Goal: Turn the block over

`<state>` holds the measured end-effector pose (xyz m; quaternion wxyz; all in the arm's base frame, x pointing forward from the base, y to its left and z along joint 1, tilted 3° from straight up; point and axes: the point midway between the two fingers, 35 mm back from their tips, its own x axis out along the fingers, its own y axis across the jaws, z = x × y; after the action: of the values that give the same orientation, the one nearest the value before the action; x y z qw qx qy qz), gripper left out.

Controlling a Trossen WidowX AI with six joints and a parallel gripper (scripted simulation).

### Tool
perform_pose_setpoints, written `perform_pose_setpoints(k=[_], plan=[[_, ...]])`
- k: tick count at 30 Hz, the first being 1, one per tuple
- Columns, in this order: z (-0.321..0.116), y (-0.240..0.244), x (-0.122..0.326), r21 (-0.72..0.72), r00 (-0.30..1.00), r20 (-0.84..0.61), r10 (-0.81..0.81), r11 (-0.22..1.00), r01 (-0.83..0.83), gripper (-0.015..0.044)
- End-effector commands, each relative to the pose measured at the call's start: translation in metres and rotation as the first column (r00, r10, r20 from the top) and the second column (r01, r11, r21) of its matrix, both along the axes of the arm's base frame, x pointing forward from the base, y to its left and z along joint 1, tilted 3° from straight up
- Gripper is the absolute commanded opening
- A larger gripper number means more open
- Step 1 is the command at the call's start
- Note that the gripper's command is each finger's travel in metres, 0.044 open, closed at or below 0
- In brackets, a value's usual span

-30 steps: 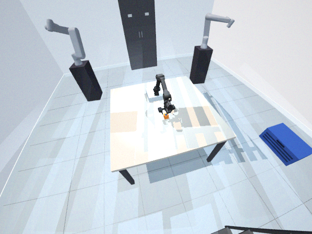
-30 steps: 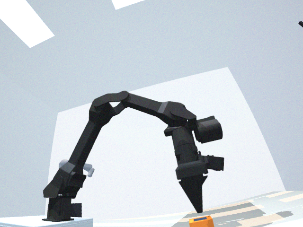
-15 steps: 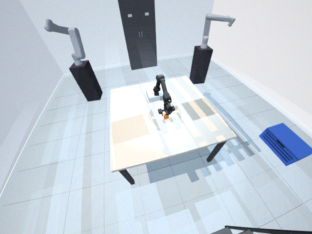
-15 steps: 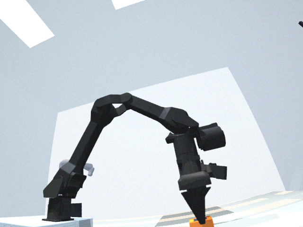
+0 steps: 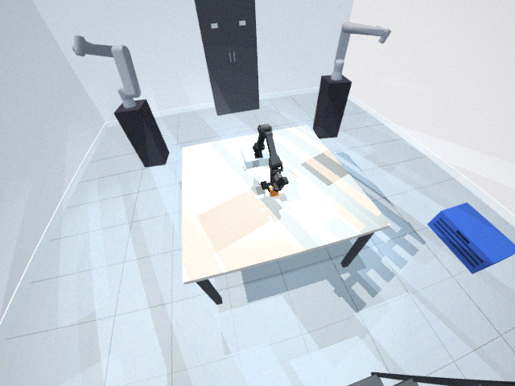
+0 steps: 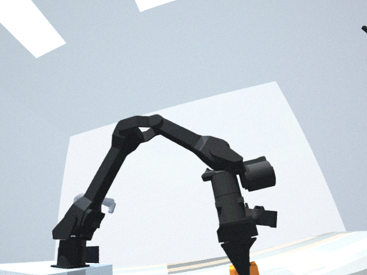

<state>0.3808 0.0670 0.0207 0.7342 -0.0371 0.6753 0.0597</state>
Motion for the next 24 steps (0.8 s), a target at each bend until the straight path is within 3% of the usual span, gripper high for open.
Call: perform_pose_setpoints(k=[1, 2, 21, 24], plan=[[-0.001, 0.000, 0.000, -0.003, 1.000, 0.001, -0.004, 1.000, 0.004, 0.0256], [-0.001, 0.000, 0.000, -0.003, 1.000, 0.001, -0.004, 1.000, 0.004, 0.0230], [-0.001, 0.000, 0.000, -0.003, 1.000, 0.001, -0.004, 1.000, 0.004, 0.0103], [0.010, -0.001, 0.000, -0.003, 1.000, 0.001, -0.004, 1.000, 0.004, 0.0025]])
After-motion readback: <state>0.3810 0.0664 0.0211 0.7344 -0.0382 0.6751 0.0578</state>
